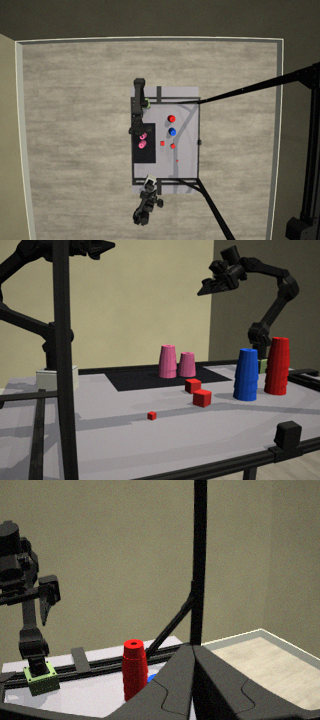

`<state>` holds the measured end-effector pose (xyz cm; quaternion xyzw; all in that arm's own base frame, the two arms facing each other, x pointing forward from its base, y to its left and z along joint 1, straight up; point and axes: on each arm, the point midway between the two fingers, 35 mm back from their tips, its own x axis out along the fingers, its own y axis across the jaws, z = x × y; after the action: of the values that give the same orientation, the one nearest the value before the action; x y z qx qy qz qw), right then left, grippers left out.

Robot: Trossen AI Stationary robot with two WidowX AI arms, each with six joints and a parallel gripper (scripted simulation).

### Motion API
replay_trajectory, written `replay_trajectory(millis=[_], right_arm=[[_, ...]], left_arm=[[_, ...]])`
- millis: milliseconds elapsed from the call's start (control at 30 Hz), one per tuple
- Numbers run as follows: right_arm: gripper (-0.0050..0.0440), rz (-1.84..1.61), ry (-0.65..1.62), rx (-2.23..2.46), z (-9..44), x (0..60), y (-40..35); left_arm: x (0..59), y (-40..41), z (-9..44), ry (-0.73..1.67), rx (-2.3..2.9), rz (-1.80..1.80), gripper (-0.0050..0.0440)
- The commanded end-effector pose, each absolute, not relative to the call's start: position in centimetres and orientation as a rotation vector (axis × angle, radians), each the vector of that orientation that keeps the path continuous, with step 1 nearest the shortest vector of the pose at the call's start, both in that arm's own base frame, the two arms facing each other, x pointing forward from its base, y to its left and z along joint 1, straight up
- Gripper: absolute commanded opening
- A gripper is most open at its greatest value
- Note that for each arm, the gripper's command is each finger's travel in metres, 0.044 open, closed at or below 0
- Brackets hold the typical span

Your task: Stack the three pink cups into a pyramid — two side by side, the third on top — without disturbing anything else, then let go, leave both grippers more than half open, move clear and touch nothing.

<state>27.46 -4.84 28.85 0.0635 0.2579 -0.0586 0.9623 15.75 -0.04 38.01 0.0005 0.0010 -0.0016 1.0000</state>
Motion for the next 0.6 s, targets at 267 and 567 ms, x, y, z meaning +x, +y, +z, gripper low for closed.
replay_trajectory(millis=[267,567], right_arm=[[0.044,-0.038,0.182,0.053,35.5,20.3,-1.8],[0.044,0.0,0.0,0.0,38.1,15.7,-0.2]], left_arm=[[15.7,0.0,38.1,0.0,0.0,0.0,0.0],[15.7,0.0,38.1,0.0,0.0,0.0,0.0]])
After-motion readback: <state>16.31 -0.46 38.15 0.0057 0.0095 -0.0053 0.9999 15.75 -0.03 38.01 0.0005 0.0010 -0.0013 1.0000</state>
